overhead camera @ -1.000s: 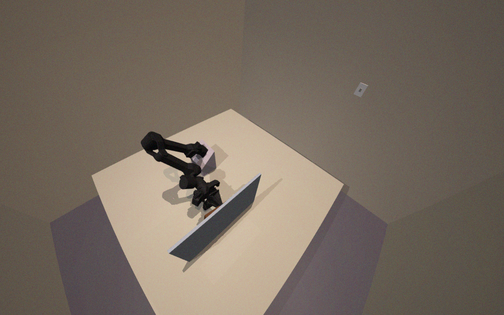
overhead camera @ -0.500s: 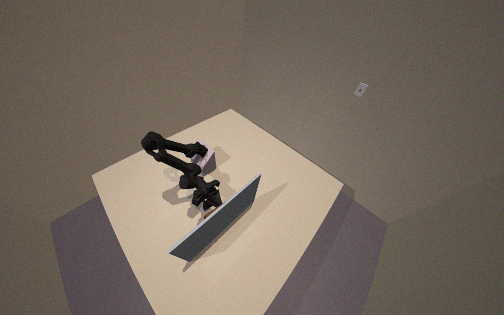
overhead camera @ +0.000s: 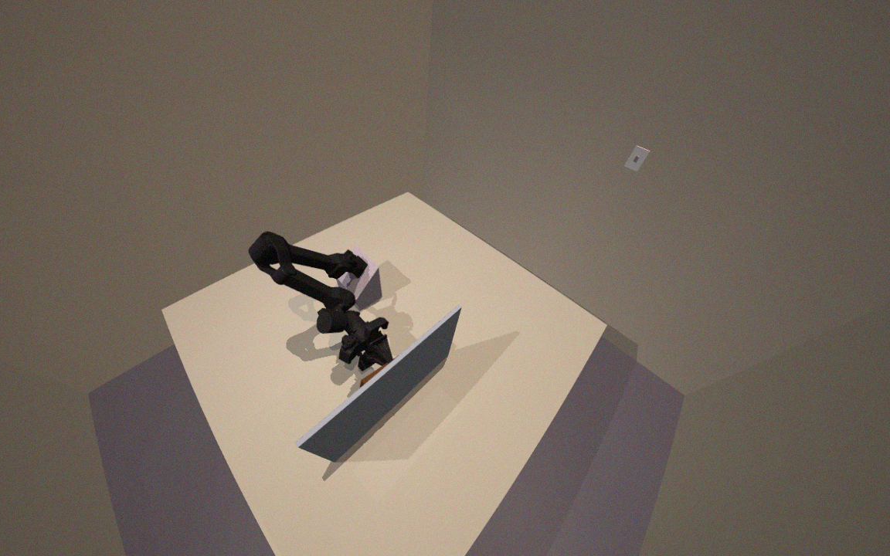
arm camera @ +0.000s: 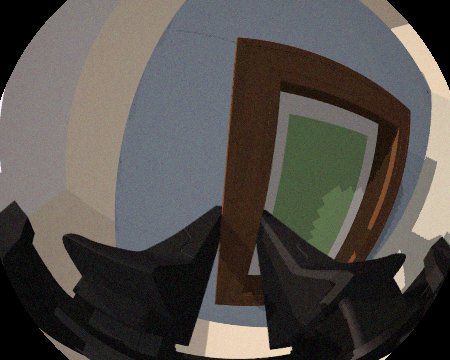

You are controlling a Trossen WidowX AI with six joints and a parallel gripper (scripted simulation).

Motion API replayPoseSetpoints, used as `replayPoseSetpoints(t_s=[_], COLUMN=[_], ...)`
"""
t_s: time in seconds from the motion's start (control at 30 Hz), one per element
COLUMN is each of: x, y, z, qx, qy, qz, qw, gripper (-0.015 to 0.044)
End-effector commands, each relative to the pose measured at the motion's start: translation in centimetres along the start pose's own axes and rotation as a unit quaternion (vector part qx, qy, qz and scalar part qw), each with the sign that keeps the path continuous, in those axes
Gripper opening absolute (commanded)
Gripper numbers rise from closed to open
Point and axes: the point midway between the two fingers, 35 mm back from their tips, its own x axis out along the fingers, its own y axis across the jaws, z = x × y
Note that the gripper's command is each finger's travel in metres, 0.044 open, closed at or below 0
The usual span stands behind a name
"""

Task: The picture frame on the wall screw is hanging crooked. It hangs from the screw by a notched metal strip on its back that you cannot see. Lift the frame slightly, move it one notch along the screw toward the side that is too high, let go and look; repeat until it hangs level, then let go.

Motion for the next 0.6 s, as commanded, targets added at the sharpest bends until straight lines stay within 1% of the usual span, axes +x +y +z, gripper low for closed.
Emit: replayPoseSetpoints(t_s=[0.0,0.57], x=[0.0,0.0], y=[0.43,0.86], z=[0.0,0.0], qx=[0.002,0.002], qy=[0.0,0.0], qz=[0.004,0.004], qw=[1.0,1.0], gripper=[0.0,0.0])
